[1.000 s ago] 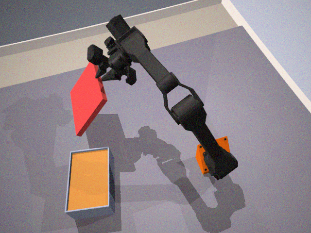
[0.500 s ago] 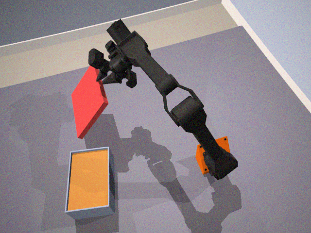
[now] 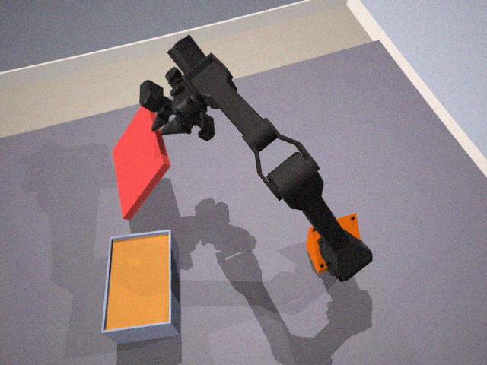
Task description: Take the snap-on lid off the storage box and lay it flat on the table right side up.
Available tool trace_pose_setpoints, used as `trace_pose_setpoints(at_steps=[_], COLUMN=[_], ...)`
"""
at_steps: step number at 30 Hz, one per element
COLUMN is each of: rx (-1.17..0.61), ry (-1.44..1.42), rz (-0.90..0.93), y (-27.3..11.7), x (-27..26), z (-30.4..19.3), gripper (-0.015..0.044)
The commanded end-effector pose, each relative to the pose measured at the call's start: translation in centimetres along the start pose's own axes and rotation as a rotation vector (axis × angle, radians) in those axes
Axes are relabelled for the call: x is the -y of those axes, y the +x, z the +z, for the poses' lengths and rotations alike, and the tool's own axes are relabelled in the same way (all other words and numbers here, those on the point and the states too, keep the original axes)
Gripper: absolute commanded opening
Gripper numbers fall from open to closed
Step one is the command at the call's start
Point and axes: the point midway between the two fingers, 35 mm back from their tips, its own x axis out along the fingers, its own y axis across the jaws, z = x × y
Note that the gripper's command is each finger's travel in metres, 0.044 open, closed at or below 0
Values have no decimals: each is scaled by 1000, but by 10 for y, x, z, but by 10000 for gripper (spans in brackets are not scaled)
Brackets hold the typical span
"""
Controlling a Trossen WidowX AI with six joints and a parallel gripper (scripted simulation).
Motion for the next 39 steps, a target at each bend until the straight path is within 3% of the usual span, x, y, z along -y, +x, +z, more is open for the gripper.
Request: trace_pose_setpoints(at_steps=[1, 39], rx=[-4, -5], ry=[3, 3], rz=[5, 5], y=[2, 22], x=[2, 25], z=[-1, -1], gripper=[0, 0])
